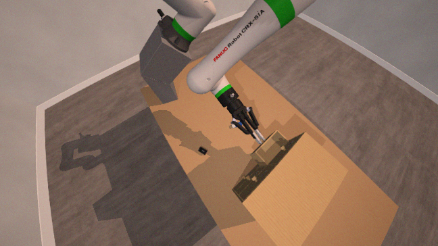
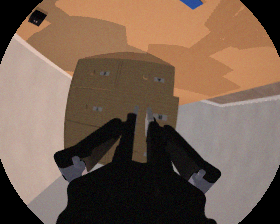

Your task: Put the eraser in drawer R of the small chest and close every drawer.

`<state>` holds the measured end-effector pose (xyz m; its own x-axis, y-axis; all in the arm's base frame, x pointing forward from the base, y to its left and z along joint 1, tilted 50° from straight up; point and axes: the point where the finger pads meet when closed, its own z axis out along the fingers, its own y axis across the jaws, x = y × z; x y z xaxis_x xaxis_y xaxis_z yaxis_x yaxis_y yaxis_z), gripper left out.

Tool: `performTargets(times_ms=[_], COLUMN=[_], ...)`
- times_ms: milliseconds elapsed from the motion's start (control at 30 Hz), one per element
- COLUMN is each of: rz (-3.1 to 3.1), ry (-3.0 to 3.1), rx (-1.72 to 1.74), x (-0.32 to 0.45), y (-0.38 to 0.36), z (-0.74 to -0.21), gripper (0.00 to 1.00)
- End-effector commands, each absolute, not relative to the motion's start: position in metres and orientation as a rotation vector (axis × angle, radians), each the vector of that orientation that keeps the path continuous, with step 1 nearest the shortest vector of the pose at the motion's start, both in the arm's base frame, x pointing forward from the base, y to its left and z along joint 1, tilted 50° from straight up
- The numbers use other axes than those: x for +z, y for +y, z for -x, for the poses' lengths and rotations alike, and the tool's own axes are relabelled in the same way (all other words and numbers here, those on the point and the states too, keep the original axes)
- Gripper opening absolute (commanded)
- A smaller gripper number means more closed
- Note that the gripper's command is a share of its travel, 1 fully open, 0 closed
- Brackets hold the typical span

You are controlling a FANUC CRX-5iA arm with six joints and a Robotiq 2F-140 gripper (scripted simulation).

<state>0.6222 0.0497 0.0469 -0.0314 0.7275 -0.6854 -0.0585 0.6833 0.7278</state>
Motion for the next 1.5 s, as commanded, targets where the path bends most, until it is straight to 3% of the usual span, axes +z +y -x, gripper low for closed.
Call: performTargets(times_ms=[0, 633, 933, 1467], rz=[-0.585, -0.585, -0.585, -0.585], ry=[1.48, 1.48, 1.48, 1.48], rx=[0.691, 0.691, 0.691, 0.691], x=[0.047, 0.047, 0.047, 0.04], y=[0.05, 0.05, 0.05, 0.055], z=[-0.622, -0.621, -0.621, -0.597], gripper=[0.08, 0.08, 0.2, 0.2])
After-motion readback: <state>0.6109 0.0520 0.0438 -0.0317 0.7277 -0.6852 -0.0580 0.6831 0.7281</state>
